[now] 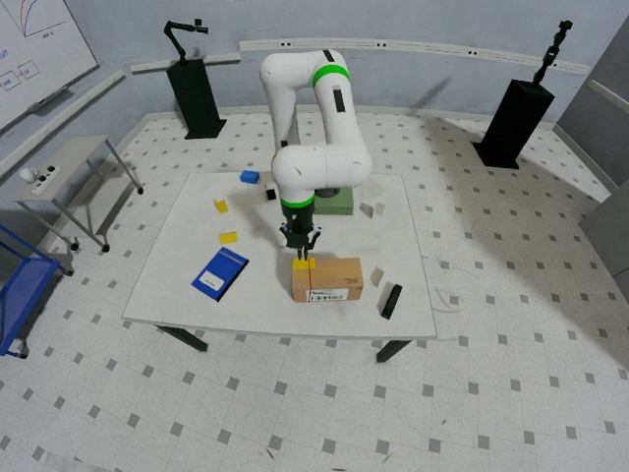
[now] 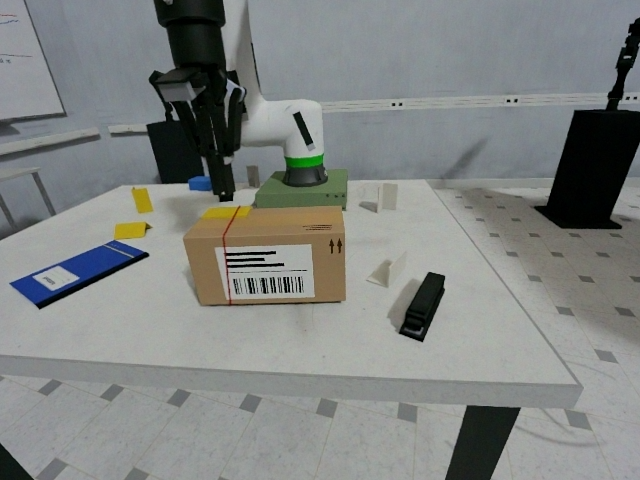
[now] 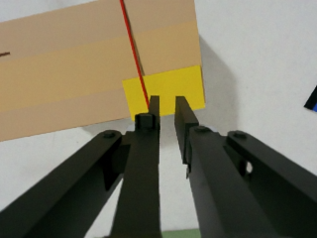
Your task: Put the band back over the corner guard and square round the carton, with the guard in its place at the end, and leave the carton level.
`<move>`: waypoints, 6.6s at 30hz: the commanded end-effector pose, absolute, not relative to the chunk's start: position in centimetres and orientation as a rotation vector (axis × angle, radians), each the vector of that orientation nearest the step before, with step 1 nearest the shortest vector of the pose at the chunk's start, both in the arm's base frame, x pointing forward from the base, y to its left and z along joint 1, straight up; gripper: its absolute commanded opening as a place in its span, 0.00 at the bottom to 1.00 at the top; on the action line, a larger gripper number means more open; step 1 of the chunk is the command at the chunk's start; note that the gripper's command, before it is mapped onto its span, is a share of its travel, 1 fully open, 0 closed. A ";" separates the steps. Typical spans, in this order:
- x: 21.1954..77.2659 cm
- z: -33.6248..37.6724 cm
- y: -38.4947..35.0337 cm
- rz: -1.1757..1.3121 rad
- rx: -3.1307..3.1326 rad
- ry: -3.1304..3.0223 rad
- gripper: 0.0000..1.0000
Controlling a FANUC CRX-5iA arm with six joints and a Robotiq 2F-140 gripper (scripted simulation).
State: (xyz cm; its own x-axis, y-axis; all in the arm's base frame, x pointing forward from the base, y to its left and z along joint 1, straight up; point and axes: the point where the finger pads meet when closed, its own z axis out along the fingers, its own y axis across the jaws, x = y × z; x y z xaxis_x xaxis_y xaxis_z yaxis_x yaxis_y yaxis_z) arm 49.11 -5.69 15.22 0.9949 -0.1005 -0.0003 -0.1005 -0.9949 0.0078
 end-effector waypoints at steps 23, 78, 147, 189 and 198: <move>57.9 14.7 -2.5 0.001 3.125 0.226 0.18; 58.0 12.6 -2.5 0.001 3.125 0.227 0.18; 58.0 11.8 -2.5 0.001 3.125 0.227 0.18; 58.0 11.7 -2.5 0.001 3.125 0.227 0.10; 58.0 11.7 -2.5 0.001 3.125 0.227 0.10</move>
State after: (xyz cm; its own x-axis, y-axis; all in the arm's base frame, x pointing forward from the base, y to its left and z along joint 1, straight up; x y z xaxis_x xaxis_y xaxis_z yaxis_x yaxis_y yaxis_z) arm 57.93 -2.50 11.63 0.9896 0.1441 -0.0021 0.1441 -0.9895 0.0075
